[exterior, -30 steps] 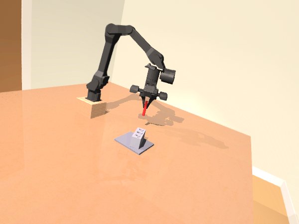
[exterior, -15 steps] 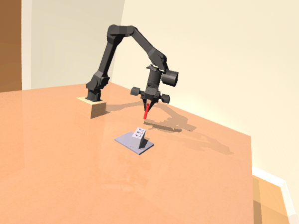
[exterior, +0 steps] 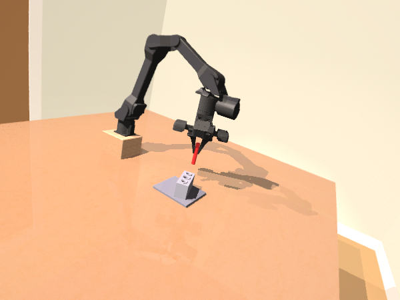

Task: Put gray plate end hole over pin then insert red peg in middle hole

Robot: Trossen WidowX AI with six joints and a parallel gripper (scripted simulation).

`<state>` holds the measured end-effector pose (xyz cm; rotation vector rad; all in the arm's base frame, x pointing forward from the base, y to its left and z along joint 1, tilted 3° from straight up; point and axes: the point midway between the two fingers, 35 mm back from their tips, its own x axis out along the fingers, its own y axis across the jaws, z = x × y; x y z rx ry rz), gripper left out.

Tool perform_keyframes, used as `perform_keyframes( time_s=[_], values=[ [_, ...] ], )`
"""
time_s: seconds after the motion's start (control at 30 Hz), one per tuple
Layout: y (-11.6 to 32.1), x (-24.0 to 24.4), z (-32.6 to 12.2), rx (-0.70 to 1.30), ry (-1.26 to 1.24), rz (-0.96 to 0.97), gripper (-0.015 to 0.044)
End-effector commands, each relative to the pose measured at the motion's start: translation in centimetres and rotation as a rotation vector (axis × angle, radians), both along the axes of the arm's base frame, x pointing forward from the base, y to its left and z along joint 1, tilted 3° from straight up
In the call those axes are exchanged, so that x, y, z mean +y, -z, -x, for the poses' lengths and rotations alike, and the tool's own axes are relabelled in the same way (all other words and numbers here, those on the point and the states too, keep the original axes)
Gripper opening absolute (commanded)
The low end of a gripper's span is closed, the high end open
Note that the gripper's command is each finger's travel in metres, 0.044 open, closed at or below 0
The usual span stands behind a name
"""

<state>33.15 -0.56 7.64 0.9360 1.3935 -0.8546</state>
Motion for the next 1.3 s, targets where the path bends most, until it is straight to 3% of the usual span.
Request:
perform_keyframes(
  time_s=[0.0,0.77,1.27],
  values=[
    [0.0,-1.0,-0.4,0.002,0.000,0.003,0.0000],
    [0.5,-7.9,-2.2,-0.001,-0.002,0.006,0.0000],
    [0.5,-8.1,-2.3,-0.001,-0.002,0.006,0.0000]
  ],
)
